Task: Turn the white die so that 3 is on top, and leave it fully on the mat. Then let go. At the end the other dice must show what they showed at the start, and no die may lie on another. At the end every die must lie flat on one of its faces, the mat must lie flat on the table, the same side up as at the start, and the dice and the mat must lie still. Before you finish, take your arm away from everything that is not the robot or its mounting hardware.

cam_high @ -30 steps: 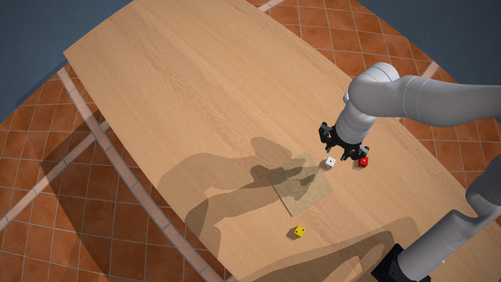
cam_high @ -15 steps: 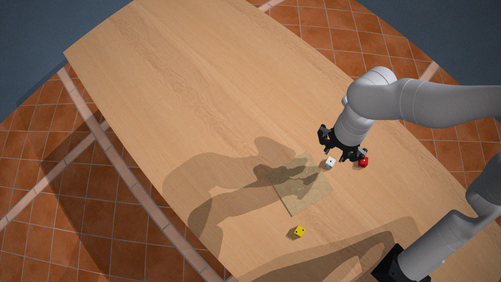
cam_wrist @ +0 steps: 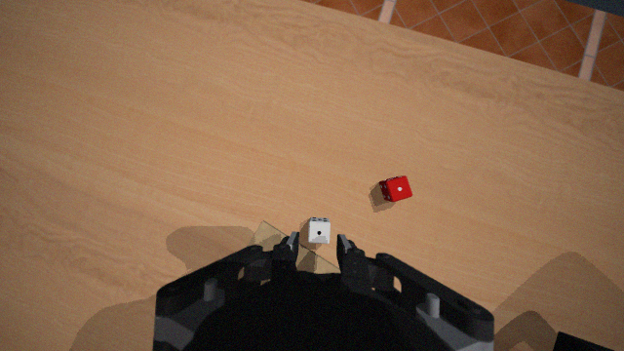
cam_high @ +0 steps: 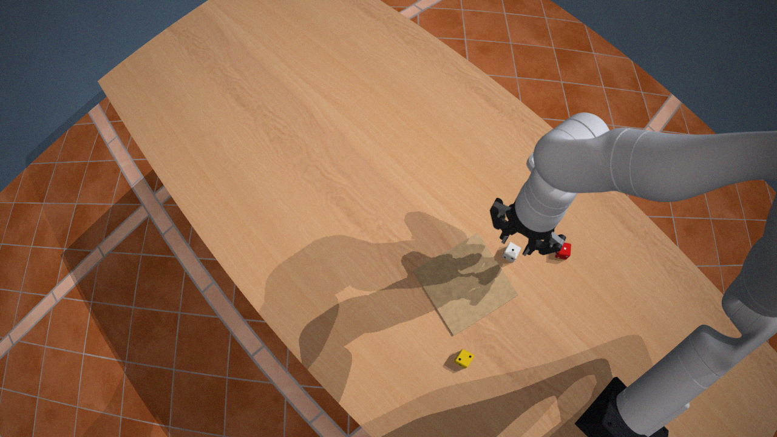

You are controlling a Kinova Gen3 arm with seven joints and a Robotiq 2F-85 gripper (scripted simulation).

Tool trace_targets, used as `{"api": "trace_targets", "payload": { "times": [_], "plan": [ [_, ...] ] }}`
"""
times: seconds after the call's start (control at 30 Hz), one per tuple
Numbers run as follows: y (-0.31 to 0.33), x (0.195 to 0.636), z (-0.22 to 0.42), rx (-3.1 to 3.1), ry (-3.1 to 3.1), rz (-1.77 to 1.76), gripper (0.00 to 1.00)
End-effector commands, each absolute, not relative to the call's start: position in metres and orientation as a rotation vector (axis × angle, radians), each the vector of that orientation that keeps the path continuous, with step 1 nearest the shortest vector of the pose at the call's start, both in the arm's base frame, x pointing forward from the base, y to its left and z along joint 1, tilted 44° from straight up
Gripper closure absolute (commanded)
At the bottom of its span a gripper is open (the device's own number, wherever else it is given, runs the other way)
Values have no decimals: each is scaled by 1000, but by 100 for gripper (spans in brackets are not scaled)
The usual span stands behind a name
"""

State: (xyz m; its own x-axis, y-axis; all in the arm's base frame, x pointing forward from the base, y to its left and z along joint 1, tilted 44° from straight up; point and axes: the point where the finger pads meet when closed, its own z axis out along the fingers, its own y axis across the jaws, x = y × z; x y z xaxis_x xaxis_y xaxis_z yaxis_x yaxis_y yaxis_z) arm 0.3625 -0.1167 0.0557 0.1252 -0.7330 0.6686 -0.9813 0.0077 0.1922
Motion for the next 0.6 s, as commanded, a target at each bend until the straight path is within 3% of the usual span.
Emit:
{"api": "trace_targets", "payload": {
  "times": [0.0,0.57],
  "plan": [
    [-121,361,53,1772,-1664,503,59],
    [-130,359,44,1772,-1664,503,59]
  ]
}}
